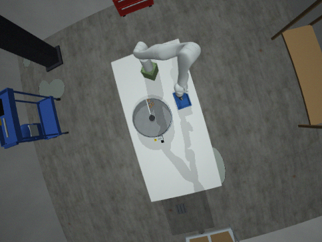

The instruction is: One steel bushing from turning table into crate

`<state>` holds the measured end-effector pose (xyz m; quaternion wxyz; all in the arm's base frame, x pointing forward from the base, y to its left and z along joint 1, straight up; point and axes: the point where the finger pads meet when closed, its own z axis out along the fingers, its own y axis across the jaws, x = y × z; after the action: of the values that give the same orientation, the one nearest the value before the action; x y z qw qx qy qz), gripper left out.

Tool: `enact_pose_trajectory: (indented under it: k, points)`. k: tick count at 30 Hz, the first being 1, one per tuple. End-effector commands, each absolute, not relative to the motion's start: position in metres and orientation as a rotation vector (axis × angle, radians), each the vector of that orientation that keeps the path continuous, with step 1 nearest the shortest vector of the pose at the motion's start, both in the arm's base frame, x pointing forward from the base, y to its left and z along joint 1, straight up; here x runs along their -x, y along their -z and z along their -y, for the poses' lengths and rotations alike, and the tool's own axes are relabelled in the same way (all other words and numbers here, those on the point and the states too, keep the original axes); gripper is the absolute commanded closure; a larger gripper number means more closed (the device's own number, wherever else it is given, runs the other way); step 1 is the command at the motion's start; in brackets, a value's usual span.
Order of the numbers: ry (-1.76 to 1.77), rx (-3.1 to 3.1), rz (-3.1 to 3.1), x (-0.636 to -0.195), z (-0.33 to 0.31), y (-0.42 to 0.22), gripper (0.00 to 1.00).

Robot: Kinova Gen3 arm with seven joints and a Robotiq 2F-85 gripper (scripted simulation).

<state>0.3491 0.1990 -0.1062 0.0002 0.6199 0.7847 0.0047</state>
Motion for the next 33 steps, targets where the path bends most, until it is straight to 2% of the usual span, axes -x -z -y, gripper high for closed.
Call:
enact_pose_trajectory:
  k: [1, 33]
  points:
    - [-0.016, -1.948, -2.464, -0.350, -0.199, 0.106, 1.00]
    - [-0.014, -1.949, -2.463, -0.350, -0.199, 0.118, 1.00]
